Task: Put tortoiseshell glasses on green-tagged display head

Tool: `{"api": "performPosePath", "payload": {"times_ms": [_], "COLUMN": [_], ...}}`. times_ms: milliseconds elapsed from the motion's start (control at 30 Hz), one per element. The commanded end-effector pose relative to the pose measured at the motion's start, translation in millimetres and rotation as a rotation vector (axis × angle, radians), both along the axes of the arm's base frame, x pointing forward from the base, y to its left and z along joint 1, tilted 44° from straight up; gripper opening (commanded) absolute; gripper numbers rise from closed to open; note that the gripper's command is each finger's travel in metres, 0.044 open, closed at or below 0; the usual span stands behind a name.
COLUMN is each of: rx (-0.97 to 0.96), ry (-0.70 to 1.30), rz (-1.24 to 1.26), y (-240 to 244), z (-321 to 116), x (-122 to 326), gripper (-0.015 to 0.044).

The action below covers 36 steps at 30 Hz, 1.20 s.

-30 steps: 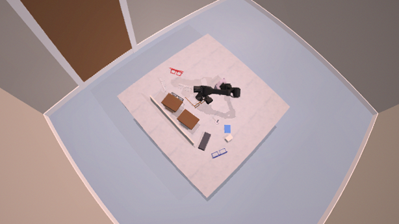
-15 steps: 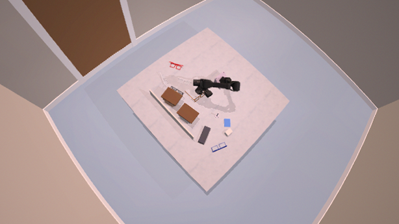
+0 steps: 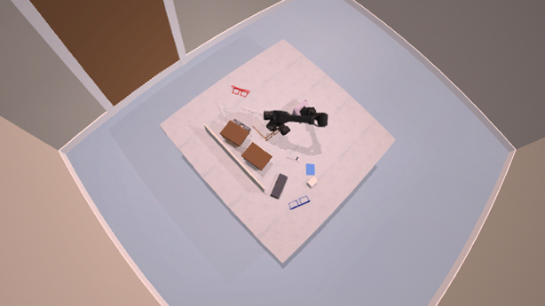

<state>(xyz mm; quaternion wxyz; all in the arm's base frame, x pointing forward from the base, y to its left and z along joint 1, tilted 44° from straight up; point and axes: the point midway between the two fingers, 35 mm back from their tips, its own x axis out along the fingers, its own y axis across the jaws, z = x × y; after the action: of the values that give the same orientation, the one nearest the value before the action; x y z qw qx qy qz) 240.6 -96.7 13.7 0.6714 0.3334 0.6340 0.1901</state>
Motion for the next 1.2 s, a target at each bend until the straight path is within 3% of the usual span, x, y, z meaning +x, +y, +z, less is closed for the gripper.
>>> {"api": "performPosePath", "payload": {"times_ms": [0, 1000, 1167], "rx": [0.006, 0.008, 0.003], "ry": [0.005, 0.004, -0.001], "rz": [-0.005, -0.004, 0.002], "y": [6, 36, 34], "z": [-6, -36, -34], "x": [1, 6, 6], "gripper": [0.0140, 0.0140, 0.0107]}}
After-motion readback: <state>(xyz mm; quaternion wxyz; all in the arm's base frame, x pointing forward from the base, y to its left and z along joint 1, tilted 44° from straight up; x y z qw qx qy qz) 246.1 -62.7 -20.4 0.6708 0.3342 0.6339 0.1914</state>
